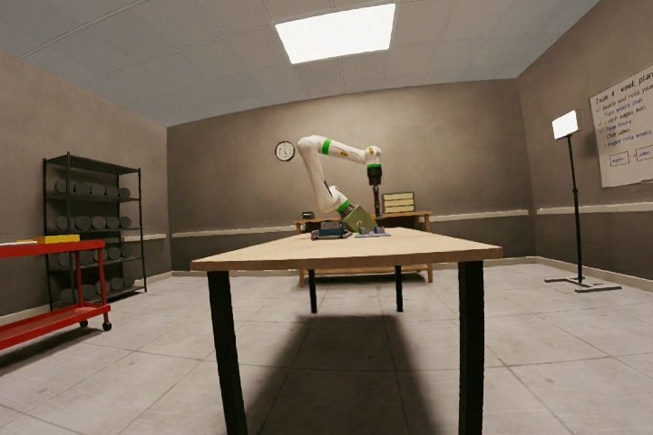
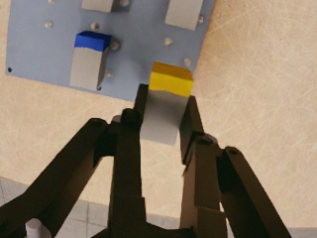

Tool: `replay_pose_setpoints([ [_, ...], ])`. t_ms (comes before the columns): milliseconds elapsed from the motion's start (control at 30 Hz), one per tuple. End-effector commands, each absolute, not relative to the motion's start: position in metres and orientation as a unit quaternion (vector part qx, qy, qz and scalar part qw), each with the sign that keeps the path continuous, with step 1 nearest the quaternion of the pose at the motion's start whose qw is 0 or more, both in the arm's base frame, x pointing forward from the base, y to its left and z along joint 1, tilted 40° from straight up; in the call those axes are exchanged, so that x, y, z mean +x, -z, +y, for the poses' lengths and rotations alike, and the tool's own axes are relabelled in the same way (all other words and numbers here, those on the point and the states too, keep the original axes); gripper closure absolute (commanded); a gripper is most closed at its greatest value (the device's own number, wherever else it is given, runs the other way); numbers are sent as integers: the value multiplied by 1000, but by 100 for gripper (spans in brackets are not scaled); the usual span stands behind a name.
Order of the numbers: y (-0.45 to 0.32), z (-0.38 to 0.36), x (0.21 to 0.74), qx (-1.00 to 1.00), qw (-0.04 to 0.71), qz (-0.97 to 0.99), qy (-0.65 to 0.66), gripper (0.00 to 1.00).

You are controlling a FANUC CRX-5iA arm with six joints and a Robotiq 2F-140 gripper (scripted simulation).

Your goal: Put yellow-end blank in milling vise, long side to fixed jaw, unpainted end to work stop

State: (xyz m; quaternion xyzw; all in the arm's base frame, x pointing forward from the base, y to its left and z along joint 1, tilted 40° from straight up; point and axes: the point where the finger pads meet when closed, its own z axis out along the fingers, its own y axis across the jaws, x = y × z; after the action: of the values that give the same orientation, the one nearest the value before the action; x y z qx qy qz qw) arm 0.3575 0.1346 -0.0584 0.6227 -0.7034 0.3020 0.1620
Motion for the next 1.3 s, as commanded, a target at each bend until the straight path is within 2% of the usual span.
replay_pose_setpoints([
  [0, 50, 142, 356, 623, 161, -703, -302, 90],
  [1267, 17, 169, 350, 623, 161, -703, -302, 90],
])
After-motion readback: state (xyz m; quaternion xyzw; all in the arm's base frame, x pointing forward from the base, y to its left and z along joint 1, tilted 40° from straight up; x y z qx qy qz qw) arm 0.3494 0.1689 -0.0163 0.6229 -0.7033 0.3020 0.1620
